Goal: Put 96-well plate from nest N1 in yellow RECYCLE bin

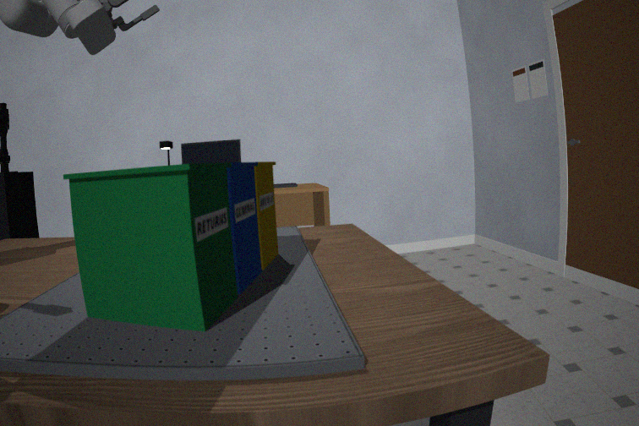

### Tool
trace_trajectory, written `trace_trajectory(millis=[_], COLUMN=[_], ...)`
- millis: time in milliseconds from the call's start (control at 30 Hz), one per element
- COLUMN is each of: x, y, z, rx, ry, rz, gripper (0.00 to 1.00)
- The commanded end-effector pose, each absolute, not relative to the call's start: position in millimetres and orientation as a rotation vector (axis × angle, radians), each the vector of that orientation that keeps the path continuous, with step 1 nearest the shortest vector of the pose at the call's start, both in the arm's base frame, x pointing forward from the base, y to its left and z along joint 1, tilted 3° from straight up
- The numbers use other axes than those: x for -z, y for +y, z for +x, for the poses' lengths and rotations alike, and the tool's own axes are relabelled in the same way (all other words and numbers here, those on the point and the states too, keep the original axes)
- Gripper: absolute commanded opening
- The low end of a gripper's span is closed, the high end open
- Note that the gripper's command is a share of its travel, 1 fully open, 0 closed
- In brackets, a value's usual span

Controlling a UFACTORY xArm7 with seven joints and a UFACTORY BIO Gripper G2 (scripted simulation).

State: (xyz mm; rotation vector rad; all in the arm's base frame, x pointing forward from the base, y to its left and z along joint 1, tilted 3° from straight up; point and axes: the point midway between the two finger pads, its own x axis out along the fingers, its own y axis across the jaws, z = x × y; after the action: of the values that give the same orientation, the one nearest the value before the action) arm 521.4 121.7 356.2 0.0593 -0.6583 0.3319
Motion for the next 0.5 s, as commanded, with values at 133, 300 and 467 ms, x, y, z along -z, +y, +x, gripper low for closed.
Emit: trace_trajectory(millis=[133,300,467], x=[-321,-301,-286], y=[116,113,110], z=[531,535,537], rx=[-0.295,-0.295,-0.267], ry=[-0.535,-0.535,-0.439], rz=[0.023,0.023,0.011], gripper=[0.37,0.37,0.37])
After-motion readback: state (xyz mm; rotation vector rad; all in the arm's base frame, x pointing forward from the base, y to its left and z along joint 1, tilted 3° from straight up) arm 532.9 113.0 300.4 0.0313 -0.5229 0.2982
